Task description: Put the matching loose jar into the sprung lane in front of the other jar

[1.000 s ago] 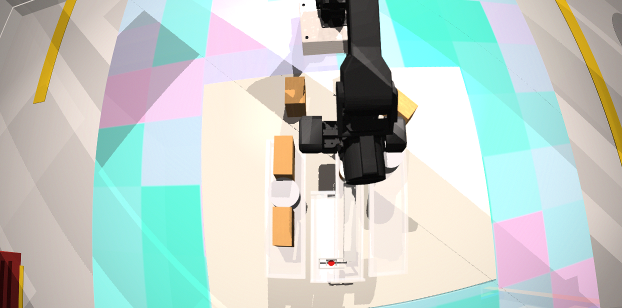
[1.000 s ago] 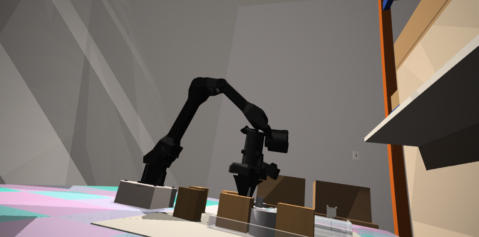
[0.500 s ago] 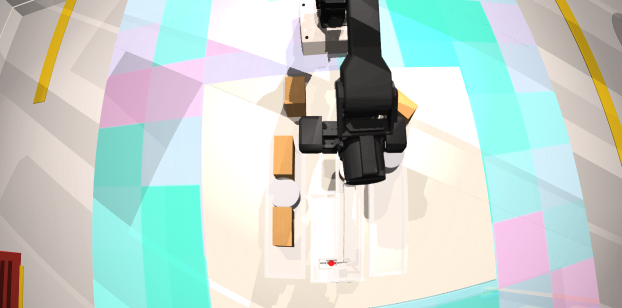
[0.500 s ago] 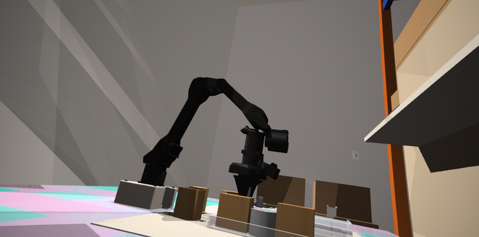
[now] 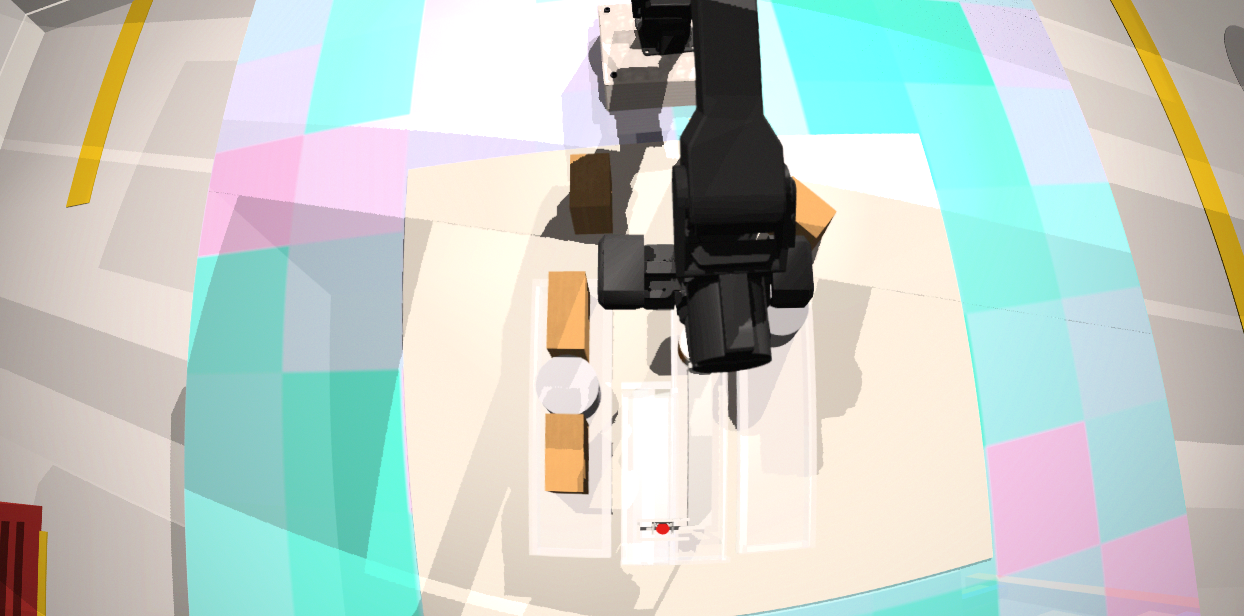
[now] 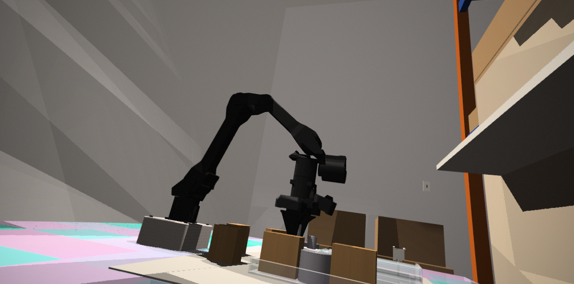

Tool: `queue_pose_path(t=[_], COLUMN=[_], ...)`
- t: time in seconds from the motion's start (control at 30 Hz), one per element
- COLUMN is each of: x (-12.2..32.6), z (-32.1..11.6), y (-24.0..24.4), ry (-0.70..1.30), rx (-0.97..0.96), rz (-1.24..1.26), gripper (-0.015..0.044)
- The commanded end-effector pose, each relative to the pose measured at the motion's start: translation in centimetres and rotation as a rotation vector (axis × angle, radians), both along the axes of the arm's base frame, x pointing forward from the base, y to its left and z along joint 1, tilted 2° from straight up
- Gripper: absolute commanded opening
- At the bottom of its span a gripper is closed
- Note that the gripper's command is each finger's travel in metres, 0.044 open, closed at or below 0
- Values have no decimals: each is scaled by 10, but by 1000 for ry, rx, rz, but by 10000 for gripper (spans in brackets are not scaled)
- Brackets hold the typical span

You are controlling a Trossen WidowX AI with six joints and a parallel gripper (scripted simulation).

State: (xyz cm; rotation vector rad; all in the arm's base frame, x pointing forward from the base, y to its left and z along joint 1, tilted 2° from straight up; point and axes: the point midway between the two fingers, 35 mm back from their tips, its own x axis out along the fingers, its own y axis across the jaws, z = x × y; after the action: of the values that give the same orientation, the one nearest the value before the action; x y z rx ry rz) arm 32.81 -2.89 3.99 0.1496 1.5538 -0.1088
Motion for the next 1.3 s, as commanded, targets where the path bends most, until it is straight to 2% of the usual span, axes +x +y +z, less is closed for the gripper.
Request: queue_pose_path(t=[0.0,1.27], x=[8,9], z=[3,-7], y=[-1,-1], ry=[-28,-28], rx=[-4,-4], rz=[3,3], gripper=[0,0])
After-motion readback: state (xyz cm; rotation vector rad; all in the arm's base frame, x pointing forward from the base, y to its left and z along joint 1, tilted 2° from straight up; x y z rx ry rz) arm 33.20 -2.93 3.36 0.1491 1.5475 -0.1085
